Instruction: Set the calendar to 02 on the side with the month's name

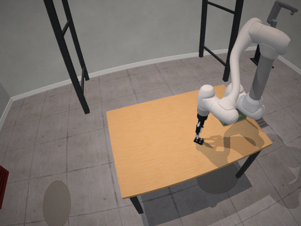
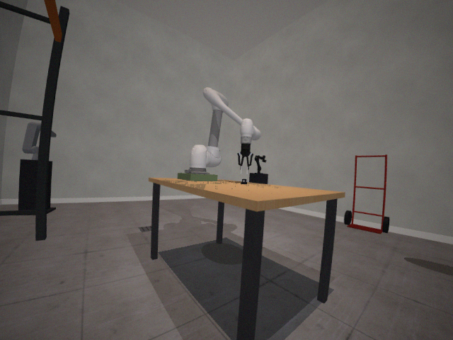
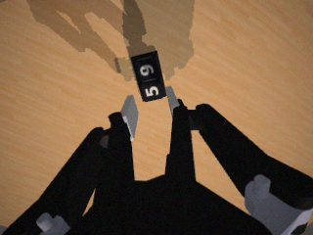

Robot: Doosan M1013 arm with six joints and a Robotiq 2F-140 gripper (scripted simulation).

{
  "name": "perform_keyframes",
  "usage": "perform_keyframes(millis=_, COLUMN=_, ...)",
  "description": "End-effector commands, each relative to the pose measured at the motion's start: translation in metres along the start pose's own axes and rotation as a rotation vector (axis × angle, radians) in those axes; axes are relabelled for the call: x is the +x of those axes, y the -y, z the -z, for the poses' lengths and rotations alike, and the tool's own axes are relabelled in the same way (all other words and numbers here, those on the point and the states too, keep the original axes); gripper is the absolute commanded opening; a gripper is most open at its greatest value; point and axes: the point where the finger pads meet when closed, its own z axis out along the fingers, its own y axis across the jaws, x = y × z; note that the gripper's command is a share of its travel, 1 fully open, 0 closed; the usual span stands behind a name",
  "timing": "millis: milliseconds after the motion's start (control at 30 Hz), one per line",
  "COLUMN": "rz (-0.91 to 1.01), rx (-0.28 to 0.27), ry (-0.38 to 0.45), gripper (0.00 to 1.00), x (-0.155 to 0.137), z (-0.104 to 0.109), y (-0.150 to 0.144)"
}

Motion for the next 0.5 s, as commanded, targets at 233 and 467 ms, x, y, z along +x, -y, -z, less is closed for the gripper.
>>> perform_keyframes(millis=233, rz=0.000, rx=0.000, ry=0.000, gripper=0.35, x=0.000, z=-0.015, y=0.000)
perform_keyframes(millis=467, rz=0.000, rx=0.000, ry=0.000, gripper=0.35, x=0.000, z=-0.022, y=0.000)
